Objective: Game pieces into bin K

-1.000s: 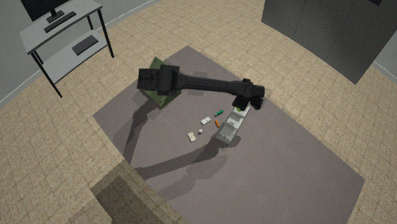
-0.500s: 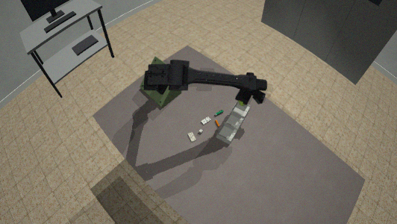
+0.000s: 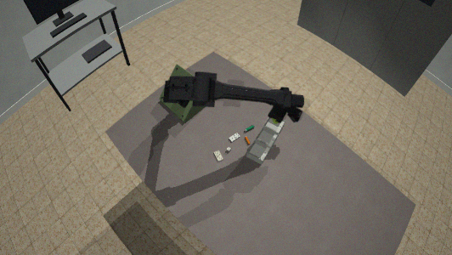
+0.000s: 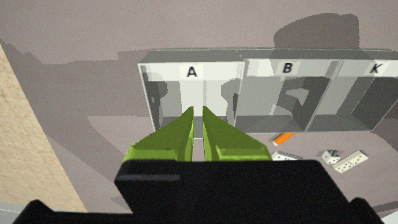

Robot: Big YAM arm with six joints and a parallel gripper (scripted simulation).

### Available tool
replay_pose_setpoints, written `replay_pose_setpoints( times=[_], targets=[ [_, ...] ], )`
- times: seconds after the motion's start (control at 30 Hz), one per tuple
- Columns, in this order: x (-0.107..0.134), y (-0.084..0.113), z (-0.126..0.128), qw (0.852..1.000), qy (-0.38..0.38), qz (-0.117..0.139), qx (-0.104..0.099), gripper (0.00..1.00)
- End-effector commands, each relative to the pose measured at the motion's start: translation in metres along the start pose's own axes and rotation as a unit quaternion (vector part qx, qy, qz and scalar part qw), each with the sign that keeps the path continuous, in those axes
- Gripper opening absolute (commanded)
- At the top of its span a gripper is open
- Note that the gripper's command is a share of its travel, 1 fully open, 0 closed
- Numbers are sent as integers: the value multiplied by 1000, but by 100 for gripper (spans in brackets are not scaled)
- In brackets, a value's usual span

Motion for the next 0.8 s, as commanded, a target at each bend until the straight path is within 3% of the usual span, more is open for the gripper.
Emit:
replay_pose_setpoints(
  times=[0.0,0.17,0.4,0.57,0.77],
  targets=[
    [0,-8,11,1000,14,-7,2,8],
    [-9,-16,6,1000,4,-9,-2,8],
    [0,-38,6,1000,10,-2,1,8],
    [-2,-35,16,1000,18,-13,2,8],
    [-10,-29,6,1000,1,-17,-2,8]
  ],
)
Point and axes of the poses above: the point where the finger pads meet when closed, its own y axis back along the fingers, its own z axis across the jaws, x = y × z, the point moved 2 cm from there along y, back along the fingers, and after that the axes turned 5 degrees about y, right-handed, at the moved point
